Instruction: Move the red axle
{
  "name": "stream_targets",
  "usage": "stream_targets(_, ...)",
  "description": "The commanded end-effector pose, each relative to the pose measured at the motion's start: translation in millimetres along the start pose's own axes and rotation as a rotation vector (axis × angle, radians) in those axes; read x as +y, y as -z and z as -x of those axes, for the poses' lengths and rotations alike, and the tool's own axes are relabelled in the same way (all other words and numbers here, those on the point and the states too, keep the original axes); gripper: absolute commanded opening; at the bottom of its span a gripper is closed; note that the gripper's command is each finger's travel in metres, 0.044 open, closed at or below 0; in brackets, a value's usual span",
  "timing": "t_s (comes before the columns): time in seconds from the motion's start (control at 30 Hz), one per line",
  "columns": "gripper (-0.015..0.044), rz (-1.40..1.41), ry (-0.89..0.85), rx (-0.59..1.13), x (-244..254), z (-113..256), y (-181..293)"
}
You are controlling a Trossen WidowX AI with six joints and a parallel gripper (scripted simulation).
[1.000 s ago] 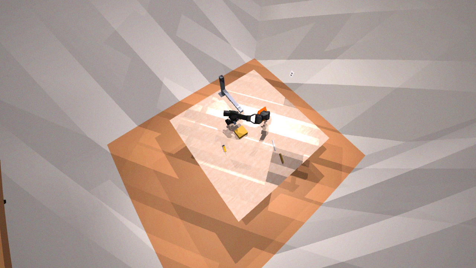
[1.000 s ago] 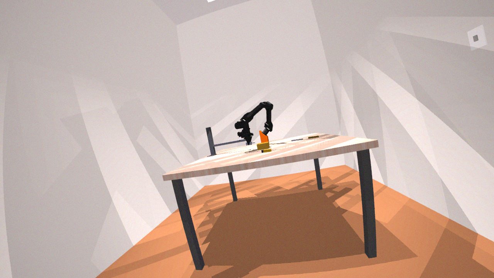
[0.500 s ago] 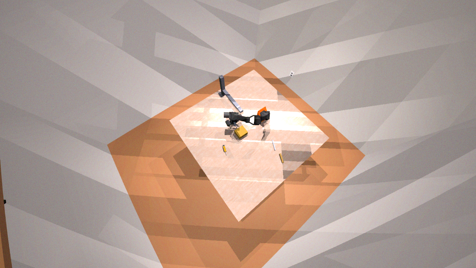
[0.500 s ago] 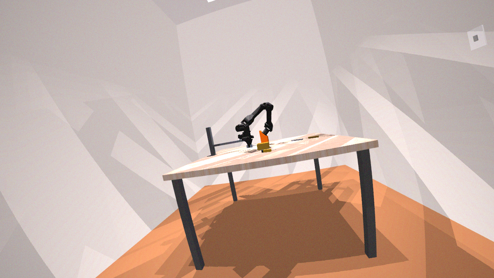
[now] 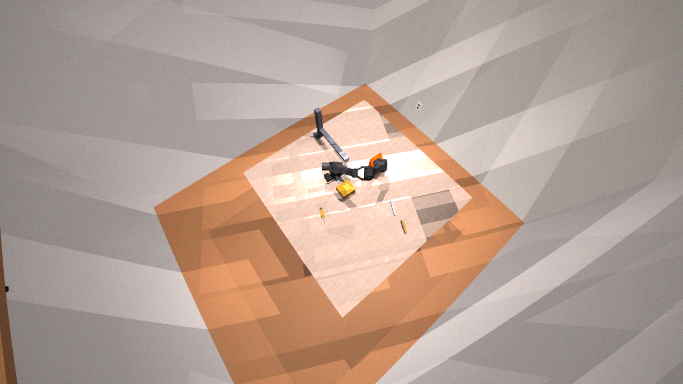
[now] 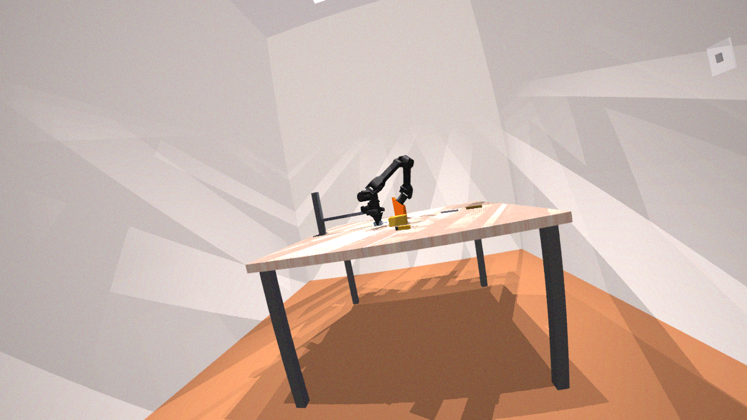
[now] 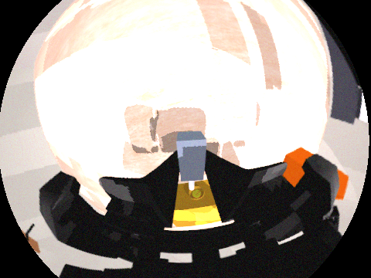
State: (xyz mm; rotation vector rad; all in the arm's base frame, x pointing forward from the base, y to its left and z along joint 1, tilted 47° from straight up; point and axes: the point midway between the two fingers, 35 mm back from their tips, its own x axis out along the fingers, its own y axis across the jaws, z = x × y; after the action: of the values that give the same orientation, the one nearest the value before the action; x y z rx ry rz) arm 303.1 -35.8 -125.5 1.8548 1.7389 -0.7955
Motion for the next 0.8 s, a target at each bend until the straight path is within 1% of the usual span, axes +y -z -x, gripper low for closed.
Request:
stream_targets(0.0,0.0,-0.006,-0.004,0.002,0.3,-0.5,4.5)
stream_targets(0.77,0.0,-0.007,-0.003,0.005,-4.2,-1.1,42.4)
